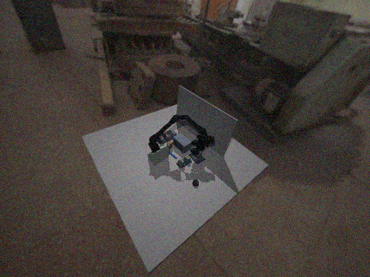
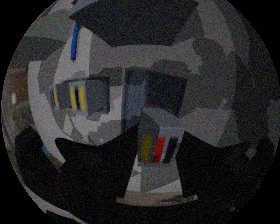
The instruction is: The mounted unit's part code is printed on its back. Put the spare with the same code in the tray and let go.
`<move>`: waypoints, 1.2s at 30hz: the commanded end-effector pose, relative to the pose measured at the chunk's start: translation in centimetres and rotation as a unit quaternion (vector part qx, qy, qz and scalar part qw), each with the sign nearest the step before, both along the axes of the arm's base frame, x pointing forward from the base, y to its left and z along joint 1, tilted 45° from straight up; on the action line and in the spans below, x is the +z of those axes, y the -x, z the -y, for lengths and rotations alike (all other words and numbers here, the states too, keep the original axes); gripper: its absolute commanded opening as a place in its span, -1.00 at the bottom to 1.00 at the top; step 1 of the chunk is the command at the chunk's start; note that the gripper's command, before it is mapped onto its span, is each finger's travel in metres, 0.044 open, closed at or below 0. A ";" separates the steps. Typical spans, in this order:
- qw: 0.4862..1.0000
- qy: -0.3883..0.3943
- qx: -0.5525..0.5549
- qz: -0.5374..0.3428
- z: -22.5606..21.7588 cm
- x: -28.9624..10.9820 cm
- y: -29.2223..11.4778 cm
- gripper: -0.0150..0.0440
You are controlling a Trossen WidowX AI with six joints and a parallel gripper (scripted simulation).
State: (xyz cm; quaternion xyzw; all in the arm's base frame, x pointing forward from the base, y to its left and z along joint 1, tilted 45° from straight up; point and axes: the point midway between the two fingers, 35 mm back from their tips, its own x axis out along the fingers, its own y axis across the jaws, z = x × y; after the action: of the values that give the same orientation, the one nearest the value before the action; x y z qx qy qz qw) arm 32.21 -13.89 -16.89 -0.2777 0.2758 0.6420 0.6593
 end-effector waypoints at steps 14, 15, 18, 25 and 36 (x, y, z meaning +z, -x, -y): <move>1.000 -0.003 -0.003 0.000 -1.2 -1.0 0.2 -0.49; 1.000 -0.003 -0.003 0.000 -1.3 -1.0 0.2 -0.49; 1.000 -0.003 -0.003 0.000 -1.5 -1.2 0.3 -0.49; 1.000 -0.004 -0.003 0.000 -2.0 -1.6 0.4 -0.49; 1.000 -0.002 0.000 0.000 -2.2 -1.8 0.4 -0.14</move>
State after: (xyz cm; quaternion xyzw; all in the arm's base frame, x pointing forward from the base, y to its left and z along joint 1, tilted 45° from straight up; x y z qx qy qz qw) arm 31.81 -11.55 -18.78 -0.2764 0.2745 0.6429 0.6595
